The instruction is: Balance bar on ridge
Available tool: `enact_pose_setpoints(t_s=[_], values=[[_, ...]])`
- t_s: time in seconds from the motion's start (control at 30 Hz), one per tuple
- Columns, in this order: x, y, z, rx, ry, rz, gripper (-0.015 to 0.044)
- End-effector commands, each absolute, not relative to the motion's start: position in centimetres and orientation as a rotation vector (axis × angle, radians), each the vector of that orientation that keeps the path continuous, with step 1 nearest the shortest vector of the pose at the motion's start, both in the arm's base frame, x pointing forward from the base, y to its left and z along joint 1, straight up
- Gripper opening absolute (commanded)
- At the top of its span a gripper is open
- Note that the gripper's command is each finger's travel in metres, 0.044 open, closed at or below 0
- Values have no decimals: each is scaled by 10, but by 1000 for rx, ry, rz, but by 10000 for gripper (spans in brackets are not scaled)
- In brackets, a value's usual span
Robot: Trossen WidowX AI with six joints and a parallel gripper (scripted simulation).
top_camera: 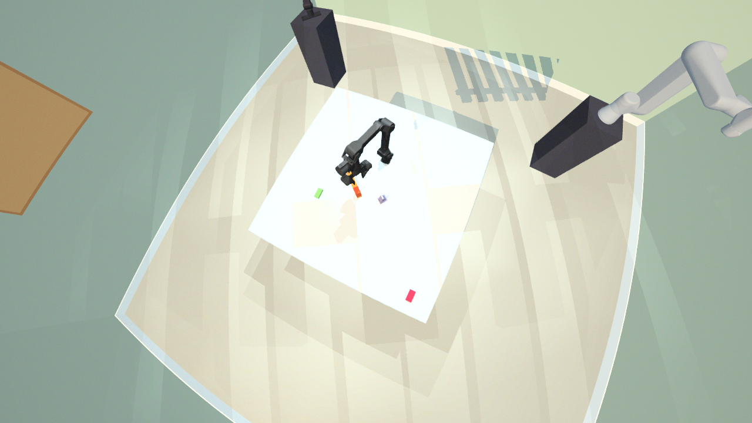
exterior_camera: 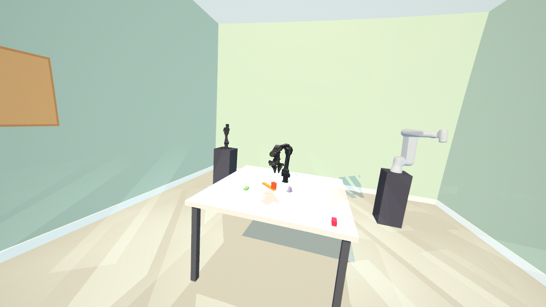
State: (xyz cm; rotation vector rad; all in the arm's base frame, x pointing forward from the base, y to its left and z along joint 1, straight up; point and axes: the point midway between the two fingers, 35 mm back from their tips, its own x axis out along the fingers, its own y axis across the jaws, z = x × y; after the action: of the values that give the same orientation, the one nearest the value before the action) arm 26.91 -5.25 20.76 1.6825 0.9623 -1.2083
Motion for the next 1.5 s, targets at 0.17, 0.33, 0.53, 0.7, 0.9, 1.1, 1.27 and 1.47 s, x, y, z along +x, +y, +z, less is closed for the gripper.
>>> enact_pose_setpoints(t_s=[0.17,0.33,0.53,0.7,0.9,1.1,1.27,1.47], values=[[259,-110,183,1722,788,-1622,315],[256,-119,179,1723,758,-1685,315],[257,-120,172,1723,758,-1685,315],[261,-122,143,1723,758,-1685,315],[262,-122,103,1723,758,-1685,315],[259,-120,74,1723,758,-1686,315],[259,-120,74,1723,758,-1686,315],[259,-121,67,1723,758,-1686,315]])
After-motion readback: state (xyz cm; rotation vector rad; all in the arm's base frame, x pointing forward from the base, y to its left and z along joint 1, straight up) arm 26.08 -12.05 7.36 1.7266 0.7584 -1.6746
